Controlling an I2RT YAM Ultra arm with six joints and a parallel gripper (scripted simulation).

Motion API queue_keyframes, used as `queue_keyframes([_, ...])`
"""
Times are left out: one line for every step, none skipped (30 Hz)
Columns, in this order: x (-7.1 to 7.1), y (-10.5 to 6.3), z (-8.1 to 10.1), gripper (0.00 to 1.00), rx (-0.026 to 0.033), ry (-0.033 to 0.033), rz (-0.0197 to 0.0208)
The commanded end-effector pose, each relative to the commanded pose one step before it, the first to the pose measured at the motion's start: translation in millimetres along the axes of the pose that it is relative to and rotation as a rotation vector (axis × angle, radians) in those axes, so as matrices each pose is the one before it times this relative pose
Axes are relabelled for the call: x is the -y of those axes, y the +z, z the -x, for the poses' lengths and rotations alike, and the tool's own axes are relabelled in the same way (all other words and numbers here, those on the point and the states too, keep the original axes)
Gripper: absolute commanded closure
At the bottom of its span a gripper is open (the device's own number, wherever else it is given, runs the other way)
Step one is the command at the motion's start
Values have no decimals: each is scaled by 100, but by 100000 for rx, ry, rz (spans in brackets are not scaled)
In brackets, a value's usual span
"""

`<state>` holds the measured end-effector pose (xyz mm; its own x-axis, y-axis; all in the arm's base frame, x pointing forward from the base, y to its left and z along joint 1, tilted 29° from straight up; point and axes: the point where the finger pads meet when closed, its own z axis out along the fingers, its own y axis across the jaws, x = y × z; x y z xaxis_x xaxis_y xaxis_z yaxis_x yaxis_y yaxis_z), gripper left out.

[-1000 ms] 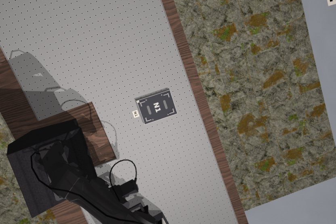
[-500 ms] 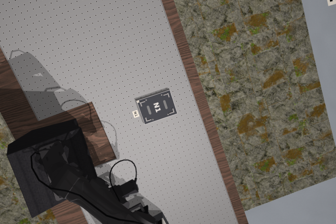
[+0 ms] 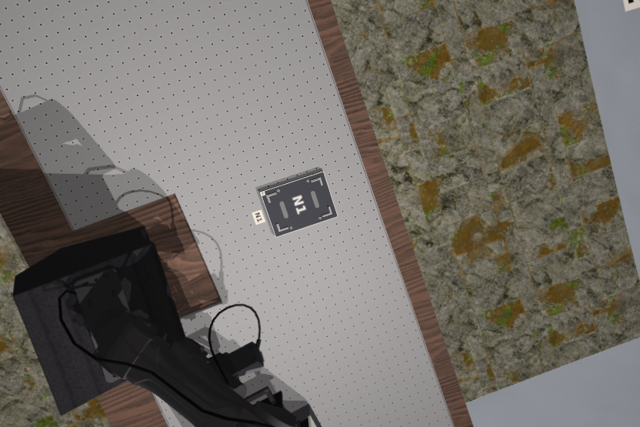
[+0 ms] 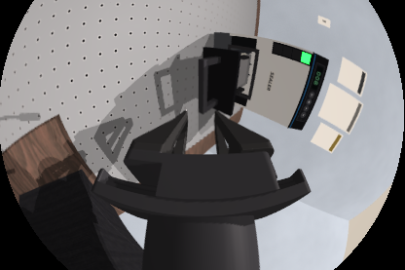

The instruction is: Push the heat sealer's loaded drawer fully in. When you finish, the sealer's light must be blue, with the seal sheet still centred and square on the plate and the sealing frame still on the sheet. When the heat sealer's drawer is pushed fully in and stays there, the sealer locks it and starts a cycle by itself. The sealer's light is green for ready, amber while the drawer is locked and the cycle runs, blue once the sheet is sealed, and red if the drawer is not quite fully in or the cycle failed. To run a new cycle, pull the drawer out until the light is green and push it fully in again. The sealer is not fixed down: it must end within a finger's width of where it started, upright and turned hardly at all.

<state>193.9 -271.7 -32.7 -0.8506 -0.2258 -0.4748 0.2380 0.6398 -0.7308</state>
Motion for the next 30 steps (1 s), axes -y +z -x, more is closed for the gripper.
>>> queue_keyframes([645,158,-87,70,466,635,-2297])
queue_keyframes([0,0,0,70,0,0,0])
queue_keyframes([0,0,0,70,0,0,0])
queue_keyframes([0,0,0,70,0,0,0])
queue_keyframes([0,0,0,70,0,0,0])
queue_keyframes([0,0,0,70,0,0,0])
queue_keyframes([0,0,0,70,0,0,0])
queue_keyframes([0,0,0,70,0,0,0])
queue_keyframes([0,0,0,70,0,0,0])
queue_keyframes([0,0,0,70,0,0,0])
queue_keyframes([0,0,0,70,0,0,0])
queue_keyframes([0,0,0,70,0,0,0])
queue_keyframes([0,0,0,70,0,0,0])
queue_keyframes([0,0,0,70,0,0,0])
queue_keyframes([0,0,0,70,0,0,0])
queue_keyframes([0,0,0,70,0,0,0])
queue_keyframes([0,0,0,70,0,0,0])
queue_keyframes([0,0,0,70,0,0,0])
queue_keyframes([0,0,0,70,0,0,0])
queue_keyframes([0,0,0,70,0,0,0])
queue_keyframes([0,0,0,70,0,0,0])
queue_keyframes([0,0,0,70,0,0,0])
queue_keyframes([0,0,0,70,0,0,0])
queue_keyframes([0,0,0,70,0,0,0])
queue_keyframes([0,0,0,70,0,0,0])
queue_keyframes([0,0,0,70,0,0,0])
queue_keyframes([226,464,211,70,647,44,-793])
queue_keyframes([-5,66,5,70,34,-18,23])
queue_keyframes([-1,66,-1,70,2,6,0])
queue_keyframes([-7,67,-5,70,8,5,2])
